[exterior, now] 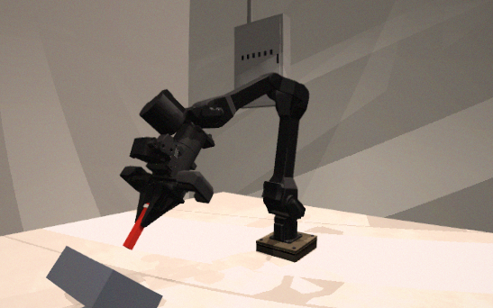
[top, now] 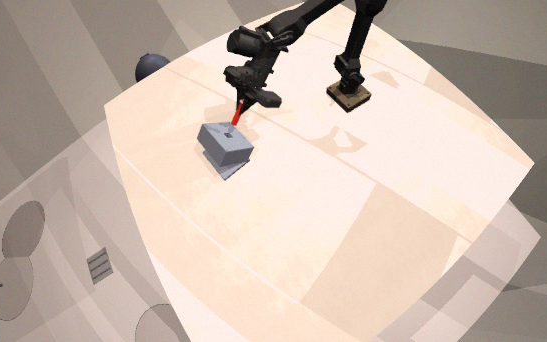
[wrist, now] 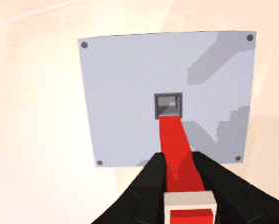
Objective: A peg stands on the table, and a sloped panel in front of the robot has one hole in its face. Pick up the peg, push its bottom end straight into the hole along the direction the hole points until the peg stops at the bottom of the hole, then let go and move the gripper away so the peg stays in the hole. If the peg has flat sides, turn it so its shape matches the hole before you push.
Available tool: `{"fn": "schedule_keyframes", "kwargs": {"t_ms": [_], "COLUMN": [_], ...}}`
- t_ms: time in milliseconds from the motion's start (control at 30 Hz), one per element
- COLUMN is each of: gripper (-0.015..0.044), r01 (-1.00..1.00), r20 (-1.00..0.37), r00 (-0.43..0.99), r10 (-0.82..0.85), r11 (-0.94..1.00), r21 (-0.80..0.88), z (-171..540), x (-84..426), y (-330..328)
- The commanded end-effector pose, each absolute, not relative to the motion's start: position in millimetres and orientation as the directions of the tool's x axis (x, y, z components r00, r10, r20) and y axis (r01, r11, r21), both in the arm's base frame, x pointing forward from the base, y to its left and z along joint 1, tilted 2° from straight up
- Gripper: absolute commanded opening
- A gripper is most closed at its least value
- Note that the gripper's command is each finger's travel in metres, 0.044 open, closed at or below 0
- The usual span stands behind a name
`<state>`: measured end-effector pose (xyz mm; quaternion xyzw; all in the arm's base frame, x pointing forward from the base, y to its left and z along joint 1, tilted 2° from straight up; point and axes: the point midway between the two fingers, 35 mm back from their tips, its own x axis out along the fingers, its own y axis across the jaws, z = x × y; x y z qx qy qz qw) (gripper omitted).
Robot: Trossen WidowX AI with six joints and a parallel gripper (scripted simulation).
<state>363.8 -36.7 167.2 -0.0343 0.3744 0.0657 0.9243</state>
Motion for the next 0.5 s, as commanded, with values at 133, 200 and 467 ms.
{"fn": "schedule_keyframes", "kwargs": {"t_ms": [133,200,467], "gripper": [0.0,0.0,0.0], "r01": [-0.146,-0.146,-0.146], "r20": [-0.69,-0.69,-0.689], "r00": [0.718,0.718,0.719], "r10": [0.089,0.088,0.088], "r11": [0.989,0.989,0.989], "r21": [-0.025,-0.025,-0.025], "z": [159.9,159.4,153.7], "x": [369.7,370.3,376.1], "y": [-38.0,-38.1,-37.0]}}
